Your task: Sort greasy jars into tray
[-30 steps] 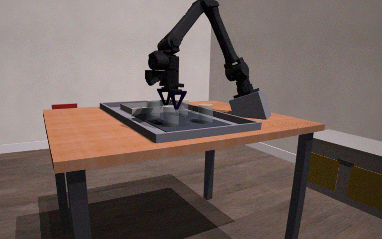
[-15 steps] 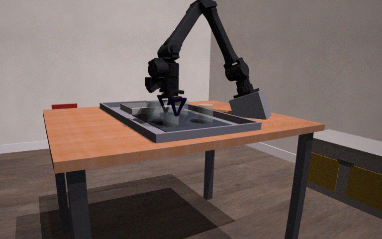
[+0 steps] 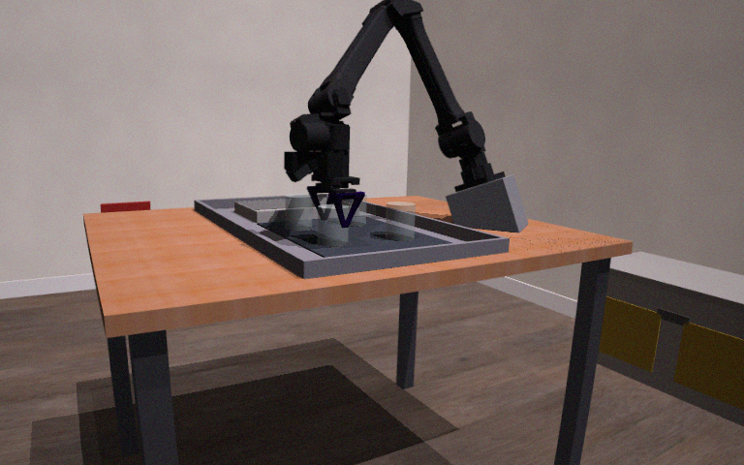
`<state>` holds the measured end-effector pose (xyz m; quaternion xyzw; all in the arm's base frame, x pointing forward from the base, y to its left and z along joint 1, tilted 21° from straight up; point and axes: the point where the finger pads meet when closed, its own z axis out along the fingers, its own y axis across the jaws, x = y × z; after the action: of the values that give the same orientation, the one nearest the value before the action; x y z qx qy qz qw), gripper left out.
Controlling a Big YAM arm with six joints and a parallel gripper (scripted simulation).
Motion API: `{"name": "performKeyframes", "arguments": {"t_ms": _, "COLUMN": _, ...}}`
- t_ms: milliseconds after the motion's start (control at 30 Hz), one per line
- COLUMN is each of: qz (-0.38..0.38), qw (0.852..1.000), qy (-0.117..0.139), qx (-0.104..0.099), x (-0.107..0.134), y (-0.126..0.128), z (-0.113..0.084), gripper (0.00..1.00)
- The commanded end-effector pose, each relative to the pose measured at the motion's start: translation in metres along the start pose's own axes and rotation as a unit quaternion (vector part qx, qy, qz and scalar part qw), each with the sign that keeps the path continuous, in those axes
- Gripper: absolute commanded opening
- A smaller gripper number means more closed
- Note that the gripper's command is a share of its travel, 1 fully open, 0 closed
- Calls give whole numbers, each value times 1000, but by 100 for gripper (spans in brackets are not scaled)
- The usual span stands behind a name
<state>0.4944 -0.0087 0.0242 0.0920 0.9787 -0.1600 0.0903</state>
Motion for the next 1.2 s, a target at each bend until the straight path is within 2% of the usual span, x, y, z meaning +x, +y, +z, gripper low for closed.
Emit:
{"name": "performKeyframes", "arguments": {"t_ms": 0, "qz": -2, "qw": 1000, "qy": 1, "qx": 0, "x": 0, "y": -1, "z": 6, "gripper": 100}}
{"name": "performKeyframes", "arguments": {"t_ms": 133, "qz": -2, "qw": 1000, "qy": 1, "qx": 0, "x": 0, "y": -1, "z": 6, "gripper": 100}}
{"name": "performKeyframes", "arguments": {"t_ms": 167, "qz": -2, "qw": 1000, "qy": 1, "qx": 0, "x": 0, "y": -1, "z": 6, "gripper": 73}}
{"name": "performKeyframes", "arguments": {"t_ms": 600, "qz": -2, "qw": 1000, "qy": 1, "qx": 0, "x": 0, "y": -1, "z": 6, "gripper": 73}}
{"name": "performKeyframes", "arguments": {"t_ms": 633, "qz": -2, "qw": 1000, "qy": 1, "qx": 0, "x": 0, "y": -1, "z": 6, "gripper": 0}}
{"name": "performKeyframes", "arguments": {"t_ms": 1067, "qz": -2, "qw": 1000, "qy": 1, "qx": 0, "x": 0, "y": -1, "z": 6, "gripper": 0}}
{"name": "performKeyframes", "arguments": {"t_ms": 1167, "qz": -2, "qw": 1000, "qy": 1, "qx": 0, "x": 0, "y": -1, "z": -2, "gripper": 0}}
